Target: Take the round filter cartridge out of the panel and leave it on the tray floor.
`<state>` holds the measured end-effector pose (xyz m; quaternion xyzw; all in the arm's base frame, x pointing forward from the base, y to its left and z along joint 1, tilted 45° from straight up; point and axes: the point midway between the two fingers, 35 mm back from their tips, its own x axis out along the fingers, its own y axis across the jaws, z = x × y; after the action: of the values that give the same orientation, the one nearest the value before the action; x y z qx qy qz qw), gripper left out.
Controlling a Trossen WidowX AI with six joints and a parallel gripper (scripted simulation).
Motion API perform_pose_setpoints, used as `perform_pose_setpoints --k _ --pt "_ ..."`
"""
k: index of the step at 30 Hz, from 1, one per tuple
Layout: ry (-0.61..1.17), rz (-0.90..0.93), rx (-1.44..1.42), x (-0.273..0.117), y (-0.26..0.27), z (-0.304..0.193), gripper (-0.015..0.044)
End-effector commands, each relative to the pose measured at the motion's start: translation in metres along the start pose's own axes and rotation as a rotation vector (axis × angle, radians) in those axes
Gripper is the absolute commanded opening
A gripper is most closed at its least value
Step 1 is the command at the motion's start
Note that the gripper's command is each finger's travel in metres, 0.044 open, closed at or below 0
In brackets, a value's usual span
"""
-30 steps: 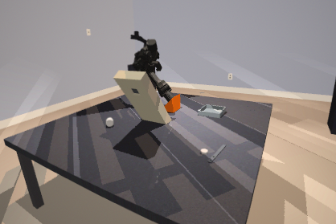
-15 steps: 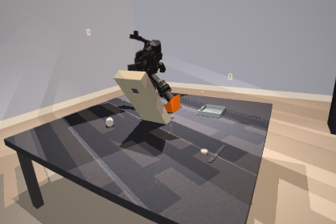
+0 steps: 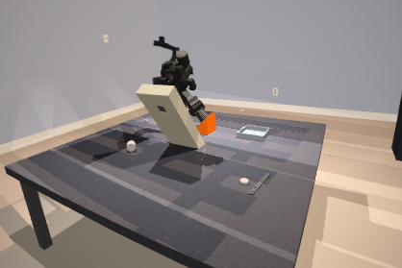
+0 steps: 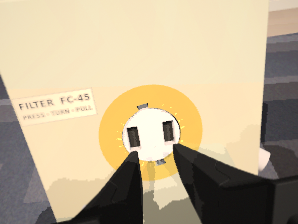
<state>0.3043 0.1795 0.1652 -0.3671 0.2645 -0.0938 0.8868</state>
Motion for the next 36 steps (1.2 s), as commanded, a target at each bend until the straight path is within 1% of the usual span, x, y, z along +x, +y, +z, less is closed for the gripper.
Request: perform_pose_setpoints --k 1,12,36 --pt "0.002 0.001 -0.006 0.007 0.001 -0.001 0.0107" --pt "-0.004 -0.003 -0.007 0.023 -0.001 -0.001 0.0107" --pt "-0.004 -0.004 -0.007 0.023 0.000 0.000 0.0107"
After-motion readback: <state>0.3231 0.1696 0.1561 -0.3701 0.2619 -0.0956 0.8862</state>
